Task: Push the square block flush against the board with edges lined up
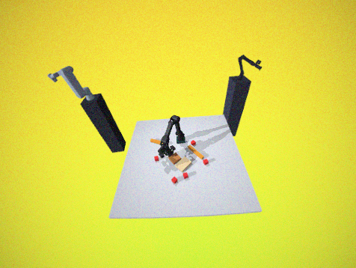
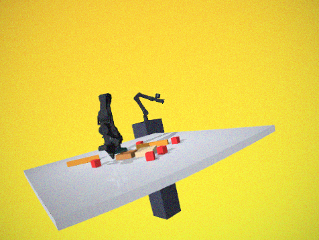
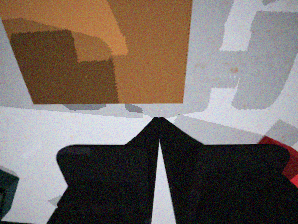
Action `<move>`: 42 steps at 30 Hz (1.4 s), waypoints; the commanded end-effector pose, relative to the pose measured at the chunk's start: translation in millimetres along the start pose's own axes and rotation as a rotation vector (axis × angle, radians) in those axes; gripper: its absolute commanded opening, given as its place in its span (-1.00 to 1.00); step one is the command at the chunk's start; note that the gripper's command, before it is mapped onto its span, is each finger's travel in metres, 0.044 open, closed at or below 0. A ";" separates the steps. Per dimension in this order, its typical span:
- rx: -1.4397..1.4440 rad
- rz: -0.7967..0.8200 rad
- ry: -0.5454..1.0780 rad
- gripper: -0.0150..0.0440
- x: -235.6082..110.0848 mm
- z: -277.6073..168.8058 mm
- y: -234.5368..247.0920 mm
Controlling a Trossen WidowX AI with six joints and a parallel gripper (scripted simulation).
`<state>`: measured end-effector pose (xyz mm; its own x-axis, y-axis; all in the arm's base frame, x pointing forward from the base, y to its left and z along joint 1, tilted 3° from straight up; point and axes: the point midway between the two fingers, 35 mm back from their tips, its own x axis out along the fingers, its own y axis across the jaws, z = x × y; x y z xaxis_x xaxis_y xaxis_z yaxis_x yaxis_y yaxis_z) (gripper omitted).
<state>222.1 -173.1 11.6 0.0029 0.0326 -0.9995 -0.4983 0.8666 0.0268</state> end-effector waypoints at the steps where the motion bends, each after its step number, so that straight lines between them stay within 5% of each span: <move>1: 0.002 0.000 0.005 -0.49 1.9 2.7 -0.5; 42: 0.002 -0.001 0.001 -0.49 1.1 45.2 -2.9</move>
<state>258.8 -157.5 13.1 0.0043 0.0214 -0.9998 -0.4947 0.8689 0.0165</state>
